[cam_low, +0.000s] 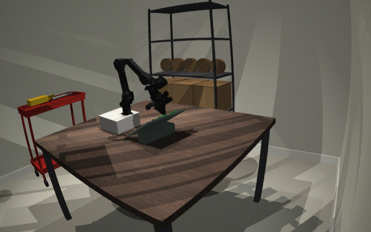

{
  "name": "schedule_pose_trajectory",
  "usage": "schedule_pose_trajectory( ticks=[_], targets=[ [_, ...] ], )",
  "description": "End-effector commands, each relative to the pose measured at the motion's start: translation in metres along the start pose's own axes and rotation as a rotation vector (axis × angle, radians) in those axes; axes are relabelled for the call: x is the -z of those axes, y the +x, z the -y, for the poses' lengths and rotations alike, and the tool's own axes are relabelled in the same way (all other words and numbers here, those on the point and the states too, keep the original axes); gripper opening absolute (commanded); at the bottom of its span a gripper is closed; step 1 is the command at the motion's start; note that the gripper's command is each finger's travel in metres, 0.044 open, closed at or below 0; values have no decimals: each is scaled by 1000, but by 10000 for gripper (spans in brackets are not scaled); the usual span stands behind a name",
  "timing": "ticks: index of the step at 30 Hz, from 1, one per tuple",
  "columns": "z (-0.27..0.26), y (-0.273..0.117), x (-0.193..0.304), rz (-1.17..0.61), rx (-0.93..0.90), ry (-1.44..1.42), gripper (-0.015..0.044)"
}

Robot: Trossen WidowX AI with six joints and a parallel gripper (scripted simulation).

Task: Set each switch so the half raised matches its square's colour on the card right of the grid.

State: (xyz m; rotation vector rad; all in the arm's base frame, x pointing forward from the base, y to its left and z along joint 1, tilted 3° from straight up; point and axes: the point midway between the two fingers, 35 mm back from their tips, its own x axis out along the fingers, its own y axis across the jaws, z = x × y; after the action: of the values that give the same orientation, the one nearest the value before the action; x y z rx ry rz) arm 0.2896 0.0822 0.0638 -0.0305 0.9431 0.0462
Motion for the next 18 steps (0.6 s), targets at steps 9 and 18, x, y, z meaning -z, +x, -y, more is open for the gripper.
schedule_pose_trajectory(
  ticks=[9,18],
  targets=[
    [-1,3,1,-4,-3,-4,0],
    [-1,4,1,-4,-3,-4,0]
  ],
)
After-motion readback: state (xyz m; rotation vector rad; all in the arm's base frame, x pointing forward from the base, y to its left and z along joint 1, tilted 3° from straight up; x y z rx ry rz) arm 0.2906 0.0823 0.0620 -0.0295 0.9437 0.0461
